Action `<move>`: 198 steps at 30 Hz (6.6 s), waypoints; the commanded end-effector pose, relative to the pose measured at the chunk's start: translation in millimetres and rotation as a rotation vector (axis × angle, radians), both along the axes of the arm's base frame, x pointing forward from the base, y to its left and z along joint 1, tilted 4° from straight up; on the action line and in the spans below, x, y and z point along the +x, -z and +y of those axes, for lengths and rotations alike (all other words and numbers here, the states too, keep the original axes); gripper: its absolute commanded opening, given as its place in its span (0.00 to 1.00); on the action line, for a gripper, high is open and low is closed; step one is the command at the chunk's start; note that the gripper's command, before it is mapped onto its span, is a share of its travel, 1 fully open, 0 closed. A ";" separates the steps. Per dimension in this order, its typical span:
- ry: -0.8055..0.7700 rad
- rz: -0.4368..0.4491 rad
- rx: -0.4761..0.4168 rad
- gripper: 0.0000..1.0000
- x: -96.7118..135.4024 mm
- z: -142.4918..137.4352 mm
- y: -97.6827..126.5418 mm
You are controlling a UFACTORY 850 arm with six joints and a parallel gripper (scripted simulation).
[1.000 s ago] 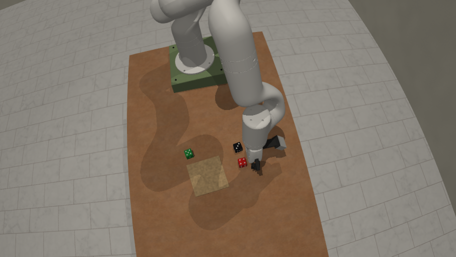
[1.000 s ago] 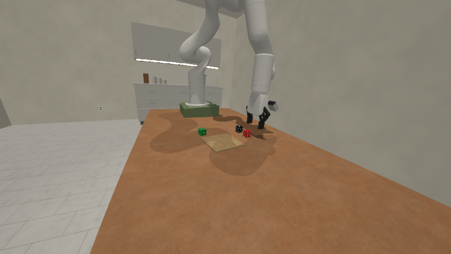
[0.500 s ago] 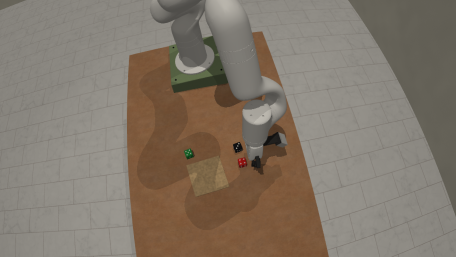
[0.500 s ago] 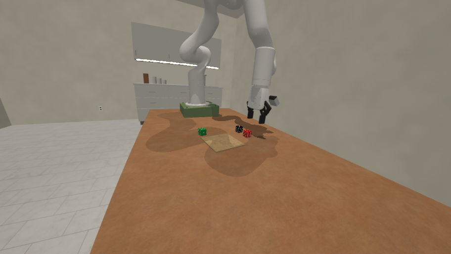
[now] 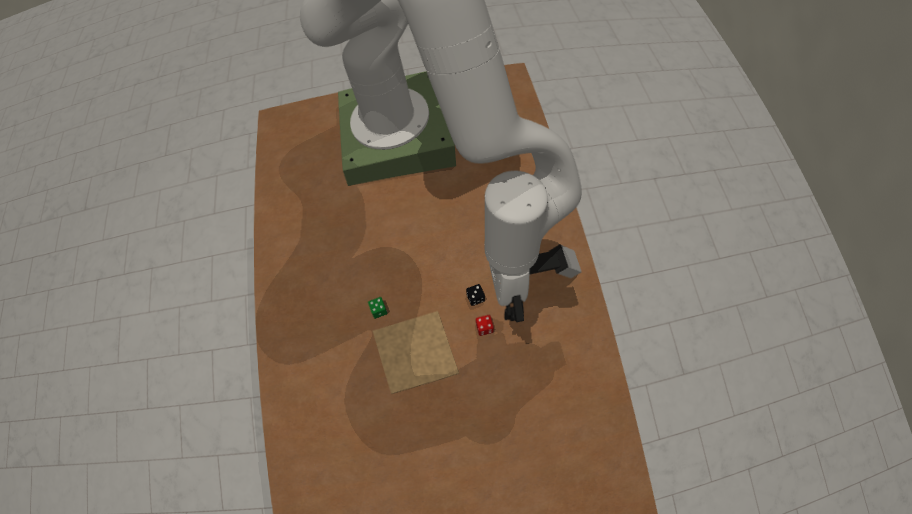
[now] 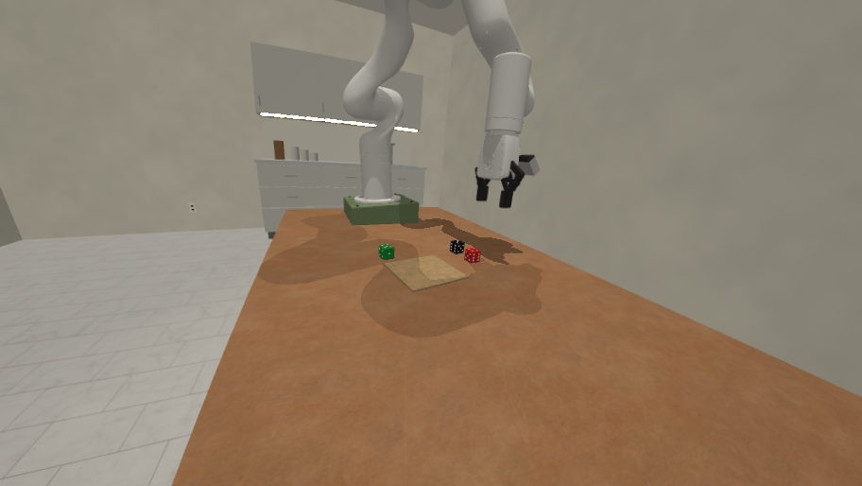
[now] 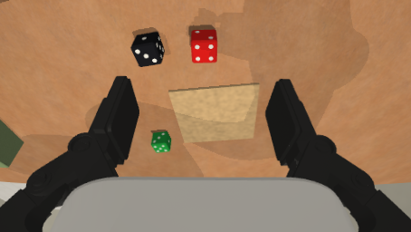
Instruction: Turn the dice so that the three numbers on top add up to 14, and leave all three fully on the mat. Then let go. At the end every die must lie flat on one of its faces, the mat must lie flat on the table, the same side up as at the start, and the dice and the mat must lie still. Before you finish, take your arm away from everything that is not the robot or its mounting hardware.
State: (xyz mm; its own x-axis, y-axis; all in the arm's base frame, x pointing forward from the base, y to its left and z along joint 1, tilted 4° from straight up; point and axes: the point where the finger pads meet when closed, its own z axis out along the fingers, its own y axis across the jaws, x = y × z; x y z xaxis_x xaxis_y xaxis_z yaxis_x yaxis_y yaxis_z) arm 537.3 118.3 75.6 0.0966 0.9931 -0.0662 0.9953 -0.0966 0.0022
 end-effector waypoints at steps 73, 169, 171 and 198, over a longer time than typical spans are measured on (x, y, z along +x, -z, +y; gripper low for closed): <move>0.966 -0.064 -0.002 1.00 -69.1 -43.9 32.4; 1.378 -0.092 -0.005 0.47 -70.4 -47.1 88.3; 1.378 -0.092 -0.005 0.47 -70.5 -47.2 90.6; 1.378 -0.092 -0.005 0.47 -70.7 -47.6 97.8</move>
